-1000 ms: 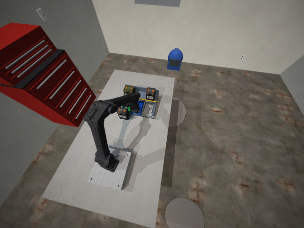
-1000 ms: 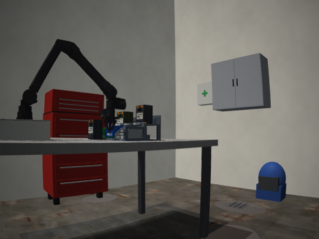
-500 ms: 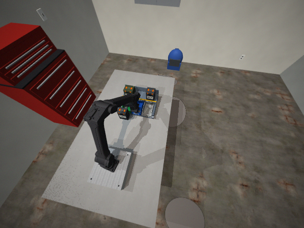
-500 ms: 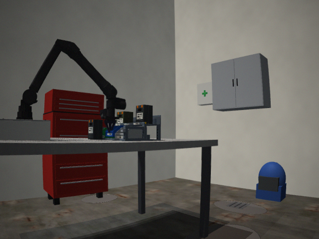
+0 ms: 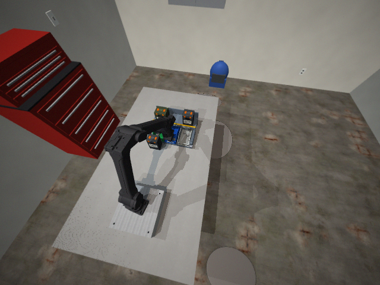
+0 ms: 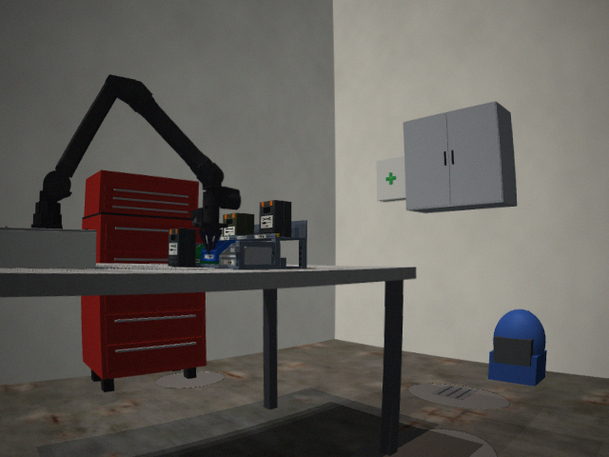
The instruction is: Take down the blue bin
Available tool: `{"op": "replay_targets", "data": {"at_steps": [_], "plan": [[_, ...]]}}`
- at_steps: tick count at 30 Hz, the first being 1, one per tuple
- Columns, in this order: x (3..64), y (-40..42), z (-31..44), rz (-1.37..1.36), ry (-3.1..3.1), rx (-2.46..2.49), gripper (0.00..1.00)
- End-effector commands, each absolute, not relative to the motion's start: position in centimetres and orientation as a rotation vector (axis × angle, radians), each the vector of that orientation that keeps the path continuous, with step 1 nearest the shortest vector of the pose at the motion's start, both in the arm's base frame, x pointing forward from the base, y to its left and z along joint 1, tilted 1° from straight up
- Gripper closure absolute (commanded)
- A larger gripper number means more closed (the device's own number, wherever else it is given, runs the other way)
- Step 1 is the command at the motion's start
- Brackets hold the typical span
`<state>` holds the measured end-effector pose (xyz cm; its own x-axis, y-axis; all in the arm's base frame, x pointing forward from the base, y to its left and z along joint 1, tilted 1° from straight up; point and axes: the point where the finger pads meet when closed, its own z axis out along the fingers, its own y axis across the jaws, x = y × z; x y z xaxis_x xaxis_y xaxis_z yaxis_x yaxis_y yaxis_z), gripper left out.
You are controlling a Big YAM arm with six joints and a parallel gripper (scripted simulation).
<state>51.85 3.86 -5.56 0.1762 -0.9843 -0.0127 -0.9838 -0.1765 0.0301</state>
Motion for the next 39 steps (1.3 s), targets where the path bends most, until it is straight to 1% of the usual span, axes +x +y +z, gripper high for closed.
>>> {"op": "replay_targets", "data": {"at_steps": [1, 24, 30, 39], "plan": [[54.9, 3.6, -2.1, 0.049, -2.049, 2.432, 1.0], [54.8, 3.6, -2.2, 0.047, -2.049, 2.432, 1.0], [52.6, 3.4, -3.7, 0.004, -2.032, 2.412, 1.0], [51.9, 3.1, -3.7, 0.013, -2.033, 2.418, 1.0]]}}
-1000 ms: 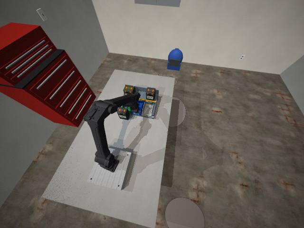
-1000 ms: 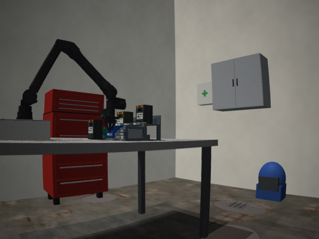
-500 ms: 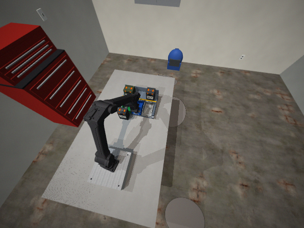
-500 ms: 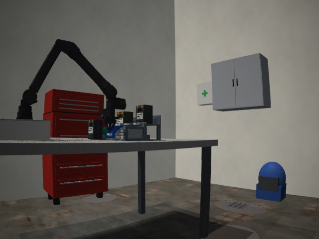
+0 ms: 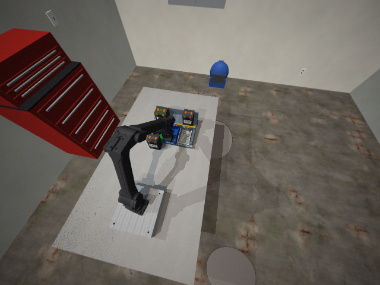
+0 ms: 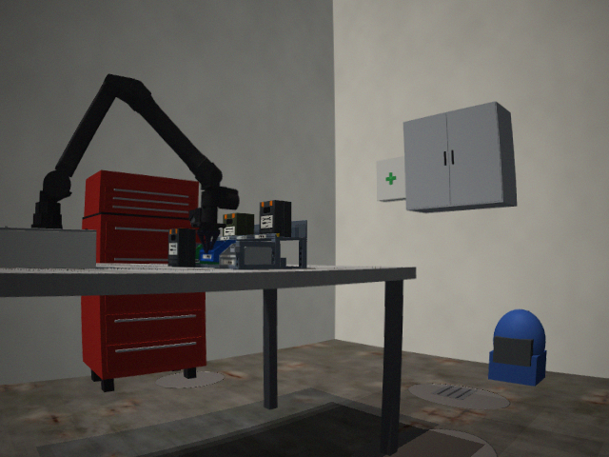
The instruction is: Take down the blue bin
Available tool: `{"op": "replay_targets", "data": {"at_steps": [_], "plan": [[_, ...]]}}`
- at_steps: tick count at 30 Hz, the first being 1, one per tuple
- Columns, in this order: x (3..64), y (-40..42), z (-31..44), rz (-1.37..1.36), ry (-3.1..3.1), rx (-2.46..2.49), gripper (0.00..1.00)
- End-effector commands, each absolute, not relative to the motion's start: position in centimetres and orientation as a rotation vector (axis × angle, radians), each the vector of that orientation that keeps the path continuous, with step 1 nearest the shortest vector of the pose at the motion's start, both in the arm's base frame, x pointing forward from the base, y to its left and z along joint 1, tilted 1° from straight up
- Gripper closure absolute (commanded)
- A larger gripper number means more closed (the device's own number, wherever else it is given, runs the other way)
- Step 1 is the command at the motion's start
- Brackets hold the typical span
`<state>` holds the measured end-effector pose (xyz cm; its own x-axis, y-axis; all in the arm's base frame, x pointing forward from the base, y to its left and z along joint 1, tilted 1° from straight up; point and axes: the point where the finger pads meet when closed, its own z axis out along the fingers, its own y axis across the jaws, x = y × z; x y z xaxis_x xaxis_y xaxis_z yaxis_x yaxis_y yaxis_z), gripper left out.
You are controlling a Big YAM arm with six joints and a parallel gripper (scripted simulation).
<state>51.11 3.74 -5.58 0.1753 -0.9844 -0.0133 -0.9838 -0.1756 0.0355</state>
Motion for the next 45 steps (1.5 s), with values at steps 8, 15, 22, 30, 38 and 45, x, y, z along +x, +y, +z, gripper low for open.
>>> {"op": "replay_targets", "data": {"at_steps": [8, 15, 22, 30, 38, 45], "plan": [[51.0, 2.9, -3.7, 0.013, -2.033, 2.418, 1.0], [49.4, 2.7, -3.8, 0.012, -2.029, 2.42, 1.0], [48.1, 2.4, -3.8, 0.012, -2.03, 2.418, 1.0], [45.7, 2.0, -3.9, 0.01, -2.029, 2.418, 1.0], [43.8, 1.7, -3.9, 0.009, -2.03, 2.416, 1.0], [41.8, 1.3, -4.0, 0.009, -2.028, 2.417, 1.0]]}}
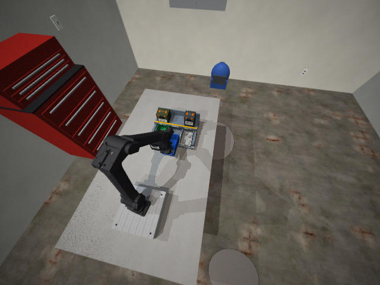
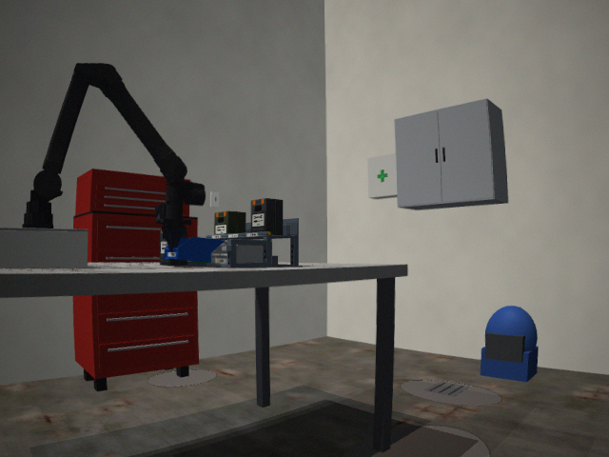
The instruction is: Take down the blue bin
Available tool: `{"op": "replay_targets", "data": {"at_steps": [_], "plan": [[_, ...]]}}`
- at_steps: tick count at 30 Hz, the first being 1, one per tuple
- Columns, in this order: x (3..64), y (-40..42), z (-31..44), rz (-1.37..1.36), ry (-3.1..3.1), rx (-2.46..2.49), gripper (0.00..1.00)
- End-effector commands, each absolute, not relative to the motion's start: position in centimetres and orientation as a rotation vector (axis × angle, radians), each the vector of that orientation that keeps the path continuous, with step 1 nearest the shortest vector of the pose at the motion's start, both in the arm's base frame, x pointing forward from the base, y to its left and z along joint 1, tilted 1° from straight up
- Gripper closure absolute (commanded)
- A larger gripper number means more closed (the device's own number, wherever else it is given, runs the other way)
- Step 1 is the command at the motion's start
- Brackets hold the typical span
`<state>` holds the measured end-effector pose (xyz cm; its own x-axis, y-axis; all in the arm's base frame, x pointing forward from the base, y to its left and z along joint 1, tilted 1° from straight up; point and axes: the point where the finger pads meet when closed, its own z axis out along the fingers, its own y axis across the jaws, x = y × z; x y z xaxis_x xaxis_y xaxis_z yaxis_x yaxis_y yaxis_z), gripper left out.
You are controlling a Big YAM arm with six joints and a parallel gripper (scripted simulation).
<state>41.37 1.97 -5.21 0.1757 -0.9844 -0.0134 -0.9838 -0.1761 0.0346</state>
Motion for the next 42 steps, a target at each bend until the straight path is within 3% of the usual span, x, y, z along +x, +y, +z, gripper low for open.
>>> {"op": "replay_targets", "data": {"at_steps": [1, 42], "plan": [[41.5, 1.3, -4.0, 0.009, -2.028, 2.417, 1.0], [38.1, 0.8, -4.0, 0.009, -2.029, 2.416, 1.0]]}}
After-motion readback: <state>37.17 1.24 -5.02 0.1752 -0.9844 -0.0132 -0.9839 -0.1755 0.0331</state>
